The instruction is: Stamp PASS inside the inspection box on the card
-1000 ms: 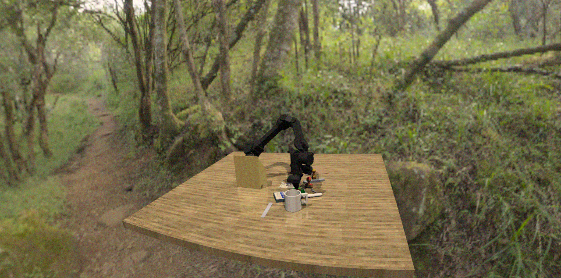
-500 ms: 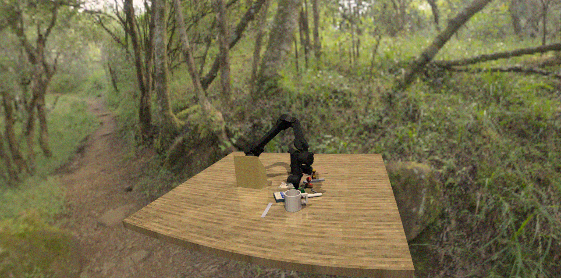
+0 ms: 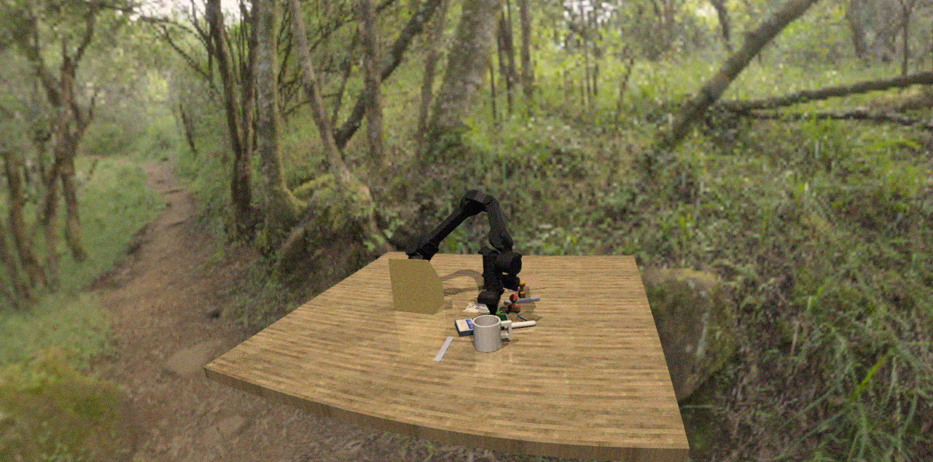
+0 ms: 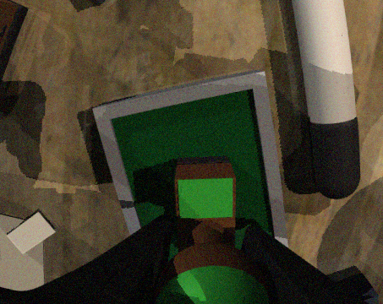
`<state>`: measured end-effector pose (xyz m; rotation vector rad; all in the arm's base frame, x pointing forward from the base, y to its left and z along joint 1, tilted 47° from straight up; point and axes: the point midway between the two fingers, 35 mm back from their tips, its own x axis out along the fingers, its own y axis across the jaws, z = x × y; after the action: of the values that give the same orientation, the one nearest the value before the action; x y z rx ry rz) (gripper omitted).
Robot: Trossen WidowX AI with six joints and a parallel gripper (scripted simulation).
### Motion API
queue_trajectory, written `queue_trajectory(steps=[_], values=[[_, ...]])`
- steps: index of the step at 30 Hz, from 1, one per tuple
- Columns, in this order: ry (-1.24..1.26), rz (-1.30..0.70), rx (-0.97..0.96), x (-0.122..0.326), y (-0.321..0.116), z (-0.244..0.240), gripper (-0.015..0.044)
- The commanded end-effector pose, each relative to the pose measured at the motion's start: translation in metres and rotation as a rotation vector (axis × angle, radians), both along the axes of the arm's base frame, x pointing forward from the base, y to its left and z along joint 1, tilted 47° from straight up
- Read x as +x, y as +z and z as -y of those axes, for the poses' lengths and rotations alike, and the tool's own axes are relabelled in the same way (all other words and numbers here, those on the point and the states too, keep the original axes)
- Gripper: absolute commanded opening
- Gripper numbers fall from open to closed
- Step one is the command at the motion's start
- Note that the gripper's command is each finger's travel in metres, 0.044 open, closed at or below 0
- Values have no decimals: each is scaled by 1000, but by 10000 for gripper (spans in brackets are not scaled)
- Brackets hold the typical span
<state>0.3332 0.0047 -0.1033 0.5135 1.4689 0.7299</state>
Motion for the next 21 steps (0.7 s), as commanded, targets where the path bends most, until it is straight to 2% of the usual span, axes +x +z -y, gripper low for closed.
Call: queue_trajectory(steps=[1,21], values=[[2,0,2,1,-1,-3,0],[1,0,1,1,5,4,0]])
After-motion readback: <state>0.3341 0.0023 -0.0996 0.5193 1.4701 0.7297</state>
